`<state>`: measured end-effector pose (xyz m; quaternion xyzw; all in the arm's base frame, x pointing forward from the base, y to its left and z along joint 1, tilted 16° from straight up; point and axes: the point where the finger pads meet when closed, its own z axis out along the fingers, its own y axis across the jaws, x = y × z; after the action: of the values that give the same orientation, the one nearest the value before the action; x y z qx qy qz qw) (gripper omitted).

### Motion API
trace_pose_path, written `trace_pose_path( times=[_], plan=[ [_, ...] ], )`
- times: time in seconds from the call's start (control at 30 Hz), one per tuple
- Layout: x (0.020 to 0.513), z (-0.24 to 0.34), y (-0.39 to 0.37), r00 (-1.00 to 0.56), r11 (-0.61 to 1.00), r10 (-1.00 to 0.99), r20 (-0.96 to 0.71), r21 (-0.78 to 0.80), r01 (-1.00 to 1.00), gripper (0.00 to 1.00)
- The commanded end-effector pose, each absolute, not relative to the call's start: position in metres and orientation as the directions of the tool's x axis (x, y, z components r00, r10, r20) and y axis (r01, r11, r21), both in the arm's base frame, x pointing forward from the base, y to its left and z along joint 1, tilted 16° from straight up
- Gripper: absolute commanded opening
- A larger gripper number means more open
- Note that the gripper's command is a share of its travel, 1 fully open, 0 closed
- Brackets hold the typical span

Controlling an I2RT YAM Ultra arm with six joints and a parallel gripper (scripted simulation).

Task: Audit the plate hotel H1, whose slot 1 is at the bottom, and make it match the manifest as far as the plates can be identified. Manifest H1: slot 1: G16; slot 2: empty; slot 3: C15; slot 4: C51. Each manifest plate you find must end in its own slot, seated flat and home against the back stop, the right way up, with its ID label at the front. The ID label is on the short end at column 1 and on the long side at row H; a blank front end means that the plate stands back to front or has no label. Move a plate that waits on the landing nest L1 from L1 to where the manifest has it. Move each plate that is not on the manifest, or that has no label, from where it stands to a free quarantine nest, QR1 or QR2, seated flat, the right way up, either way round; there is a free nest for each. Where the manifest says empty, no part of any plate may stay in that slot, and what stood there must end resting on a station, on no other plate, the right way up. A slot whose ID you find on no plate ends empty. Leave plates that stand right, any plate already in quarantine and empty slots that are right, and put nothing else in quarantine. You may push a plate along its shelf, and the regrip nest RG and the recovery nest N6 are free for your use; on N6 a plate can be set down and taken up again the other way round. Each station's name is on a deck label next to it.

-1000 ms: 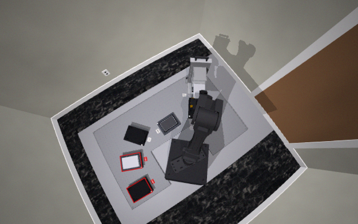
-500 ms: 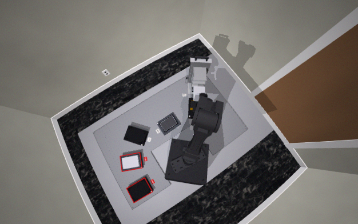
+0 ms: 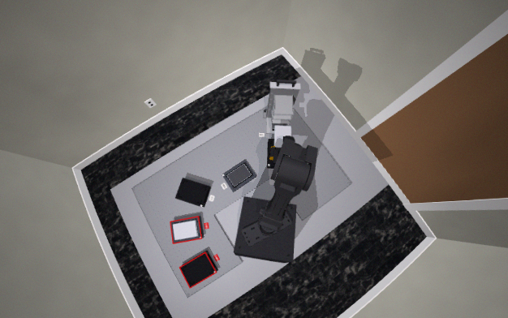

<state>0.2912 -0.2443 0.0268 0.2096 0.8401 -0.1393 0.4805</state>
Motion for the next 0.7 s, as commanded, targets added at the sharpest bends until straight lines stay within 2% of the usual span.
trace_pose_path(
  times=[0.0, 0.67],
  plan=[
    [0.292, 0.034, -0.244, -0.431, 0.876, 0.197, -0.881, -0.039, 0.480, 0.86],
    [0.280, 0.038, -0.238, -0.431, 0.876, 0.197, -0.881, -0.039, 0.480, 0.86]
  ],
)
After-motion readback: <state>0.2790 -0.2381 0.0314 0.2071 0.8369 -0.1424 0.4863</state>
